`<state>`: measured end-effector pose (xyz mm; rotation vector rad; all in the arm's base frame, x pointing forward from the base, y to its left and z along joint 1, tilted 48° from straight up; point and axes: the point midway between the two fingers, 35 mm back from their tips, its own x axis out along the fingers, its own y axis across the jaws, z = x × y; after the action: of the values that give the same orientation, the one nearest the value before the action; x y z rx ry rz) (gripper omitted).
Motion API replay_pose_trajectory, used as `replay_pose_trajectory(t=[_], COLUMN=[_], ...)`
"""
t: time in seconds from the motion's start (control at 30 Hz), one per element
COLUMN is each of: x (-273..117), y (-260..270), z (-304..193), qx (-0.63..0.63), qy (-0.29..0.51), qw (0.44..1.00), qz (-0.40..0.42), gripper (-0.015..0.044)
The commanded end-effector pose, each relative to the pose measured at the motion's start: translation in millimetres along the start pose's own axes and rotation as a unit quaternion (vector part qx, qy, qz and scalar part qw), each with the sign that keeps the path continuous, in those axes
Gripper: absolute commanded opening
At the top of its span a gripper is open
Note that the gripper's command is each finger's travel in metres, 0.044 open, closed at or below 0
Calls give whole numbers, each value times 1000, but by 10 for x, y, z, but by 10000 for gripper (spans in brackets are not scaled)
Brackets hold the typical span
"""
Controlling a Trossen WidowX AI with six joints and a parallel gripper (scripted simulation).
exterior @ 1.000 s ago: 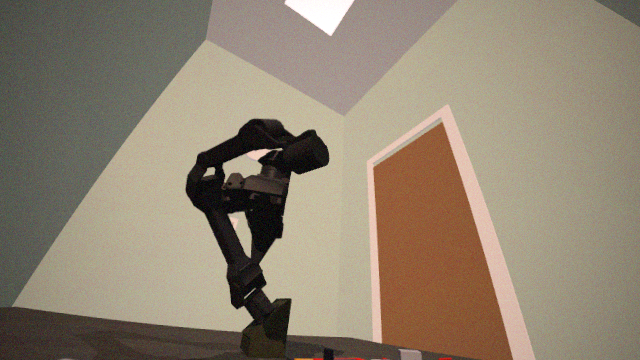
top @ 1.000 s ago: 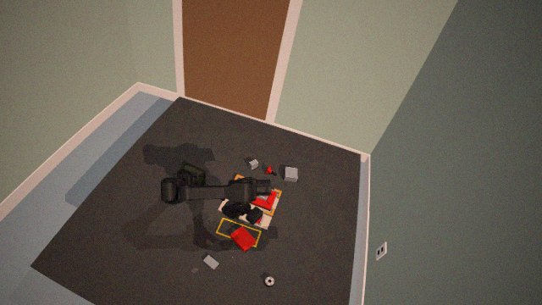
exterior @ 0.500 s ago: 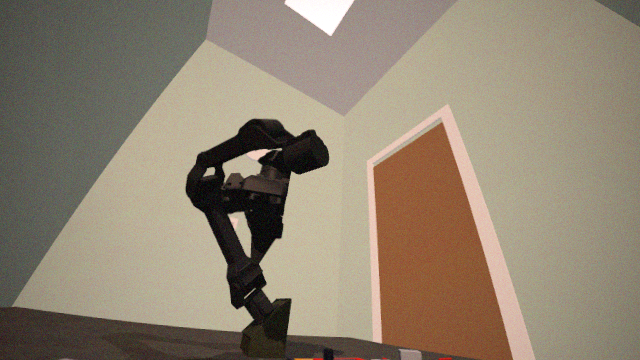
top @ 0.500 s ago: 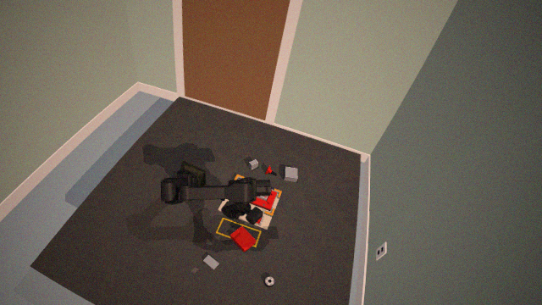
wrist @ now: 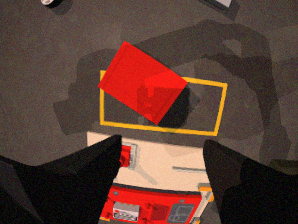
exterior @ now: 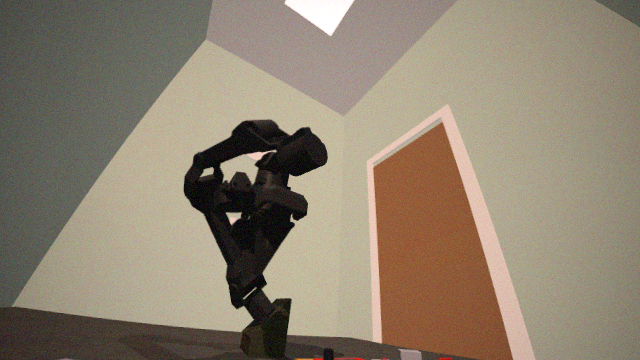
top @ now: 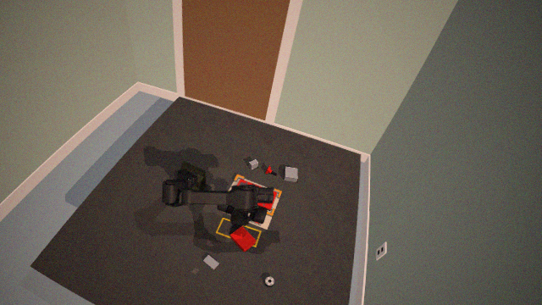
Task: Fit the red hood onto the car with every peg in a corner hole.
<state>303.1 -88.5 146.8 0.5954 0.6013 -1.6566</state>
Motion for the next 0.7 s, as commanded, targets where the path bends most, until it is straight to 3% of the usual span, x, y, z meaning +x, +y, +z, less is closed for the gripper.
replay_pose_trajectory(t=[0.0, 0.1, 0.5, 0.67], x=[138, 216, 541, 559], y=[67, 111, 260, 241], z=[47, 82, 242, 241], qx=[-119, -196, -481, -496], qy=[0, 1, 4, 4], qw=[993, 981, 877, 868], qz=[-4, -5, -8, -8], gripper=[368, 440, 440, 440])
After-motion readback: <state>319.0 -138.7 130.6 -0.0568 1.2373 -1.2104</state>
